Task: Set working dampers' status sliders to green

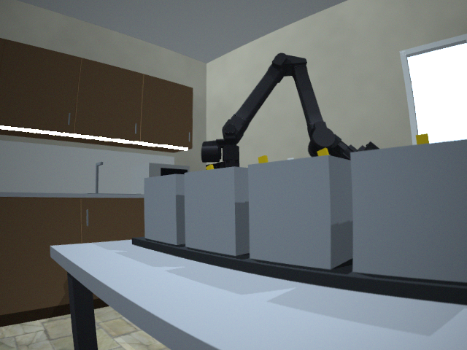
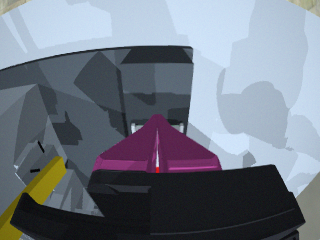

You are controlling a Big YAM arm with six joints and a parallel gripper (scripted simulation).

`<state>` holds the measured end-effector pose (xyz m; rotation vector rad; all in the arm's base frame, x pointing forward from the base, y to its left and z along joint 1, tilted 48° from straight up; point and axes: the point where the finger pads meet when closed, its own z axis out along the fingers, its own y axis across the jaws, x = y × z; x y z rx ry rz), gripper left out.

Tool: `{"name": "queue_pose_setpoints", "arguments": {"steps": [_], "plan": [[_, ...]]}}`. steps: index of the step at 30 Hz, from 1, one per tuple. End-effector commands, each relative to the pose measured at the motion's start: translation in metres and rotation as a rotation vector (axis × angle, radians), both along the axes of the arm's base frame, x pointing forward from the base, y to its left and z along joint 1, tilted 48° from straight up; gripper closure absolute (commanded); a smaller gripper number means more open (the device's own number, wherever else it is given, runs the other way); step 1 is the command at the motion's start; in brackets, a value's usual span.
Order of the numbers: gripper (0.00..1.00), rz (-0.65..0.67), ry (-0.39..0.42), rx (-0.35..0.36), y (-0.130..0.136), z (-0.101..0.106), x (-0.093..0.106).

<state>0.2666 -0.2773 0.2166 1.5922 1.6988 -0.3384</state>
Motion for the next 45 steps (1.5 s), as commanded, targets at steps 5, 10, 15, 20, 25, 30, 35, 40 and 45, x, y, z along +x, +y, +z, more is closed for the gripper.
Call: {"name": "queue_pose_setpoints", "arguments": {"steps": [5, 10, 15, 20, 25, 30, 35, 40, 45], "plan": [[1.0, -0.001, 0.007, -0.002, -0.008, -0.004, 0.001], [1.0, -0.001, 0.012, 0.002, -0.009, -0.01, 0.001], [1.0, -0.001, 0.01, 0.0, -0.011, -0.01, 0.002], [1.0, -0.001, 0.008, -0.002, -0.013, -0.009, 0.003], [1.0, -0.001, 0.01, 0.0, -0.012, -0.01, 0.003], [1.0, -0.001, 0.01, -0.001, -0.012, -0.01, 0.003], [1.0, -0.001, 0.01, -0.001, -0.012, -0.01, 0.003], [1.0, -0.001, 0.01, -0.001, -0.012, -0.01, 0.002], [1.0, 0.0, 0.011, 0.0, -0.011, -0.011, 0.002]]}}
